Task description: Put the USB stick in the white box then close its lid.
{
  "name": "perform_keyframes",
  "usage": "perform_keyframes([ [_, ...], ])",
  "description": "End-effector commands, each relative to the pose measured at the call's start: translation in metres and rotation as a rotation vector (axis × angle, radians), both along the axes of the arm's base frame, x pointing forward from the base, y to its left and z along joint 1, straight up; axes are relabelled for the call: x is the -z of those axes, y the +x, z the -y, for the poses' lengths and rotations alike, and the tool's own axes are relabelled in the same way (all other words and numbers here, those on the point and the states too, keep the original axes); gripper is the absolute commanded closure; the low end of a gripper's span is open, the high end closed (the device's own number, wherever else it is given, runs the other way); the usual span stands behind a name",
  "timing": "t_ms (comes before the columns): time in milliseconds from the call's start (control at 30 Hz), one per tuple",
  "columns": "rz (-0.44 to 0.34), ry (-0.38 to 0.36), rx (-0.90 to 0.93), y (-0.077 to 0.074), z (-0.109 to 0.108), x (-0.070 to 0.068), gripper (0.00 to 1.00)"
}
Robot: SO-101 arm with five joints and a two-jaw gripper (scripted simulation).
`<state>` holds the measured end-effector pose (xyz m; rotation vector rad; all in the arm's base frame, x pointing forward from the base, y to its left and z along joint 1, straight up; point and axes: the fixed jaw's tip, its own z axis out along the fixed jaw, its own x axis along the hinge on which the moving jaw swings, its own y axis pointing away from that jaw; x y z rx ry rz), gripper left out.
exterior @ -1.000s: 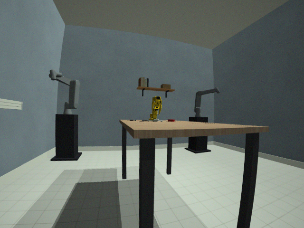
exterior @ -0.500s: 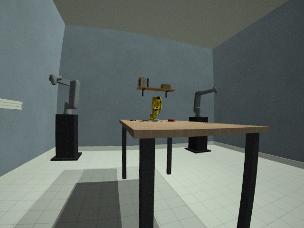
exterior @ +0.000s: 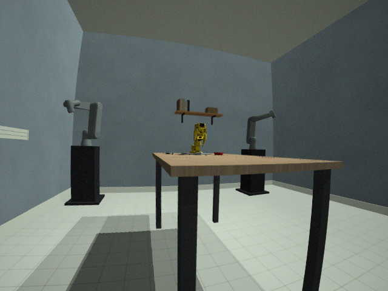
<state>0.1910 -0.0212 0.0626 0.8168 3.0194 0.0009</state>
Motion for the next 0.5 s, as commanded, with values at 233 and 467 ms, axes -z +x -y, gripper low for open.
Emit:
perform_keyframes([
  [233, -0.006, 0.002, 0.008, 0.001, 0.001, 0.003, 0.71],
  [467, -0.006, 0.002, 0.008, 0.003, 0.001, 0.012, 0.71],
])
